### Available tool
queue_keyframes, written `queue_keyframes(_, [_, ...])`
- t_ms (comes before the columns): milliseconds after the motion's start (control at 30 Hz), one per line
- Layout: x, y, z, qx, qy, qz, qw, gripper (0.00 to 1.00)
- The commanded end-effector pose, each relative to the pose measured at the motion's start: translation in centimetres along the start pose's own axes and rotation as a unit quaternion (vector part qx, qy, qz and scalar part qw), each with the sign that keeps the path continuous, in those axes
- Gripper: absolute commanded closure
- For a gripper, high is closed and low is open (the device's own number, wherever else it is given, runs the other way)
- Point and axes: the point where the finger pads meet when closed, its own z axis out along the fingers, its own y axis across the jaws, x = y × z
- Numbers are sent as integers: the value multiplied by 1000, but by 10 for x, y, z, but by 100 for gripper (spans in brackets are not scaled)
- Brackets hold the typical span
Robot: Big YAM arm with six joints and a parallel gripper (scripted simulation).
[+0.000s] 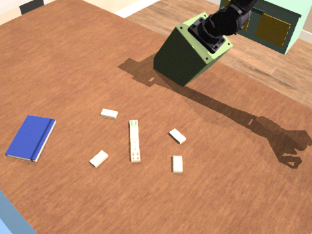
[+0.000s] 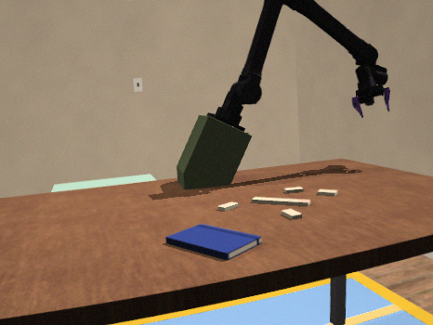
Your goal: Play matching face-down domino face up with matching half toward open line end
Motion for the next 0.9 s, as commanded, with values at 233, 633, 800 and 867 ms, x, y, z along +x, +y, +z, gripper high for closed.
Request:
queue_keyframes(233, [1, -3, -4, 4, -3, 3, 1000, 0])
queue_keyframes(633, [14, -13, 4, 6, -6, 41, 999, 0])
queue_keyframes(800, [36, -30, 17, 9, -12, 103, 995, 0])
queue_keyframes(867, [45, -36, 22, 11, -14, 128, 992, 0])
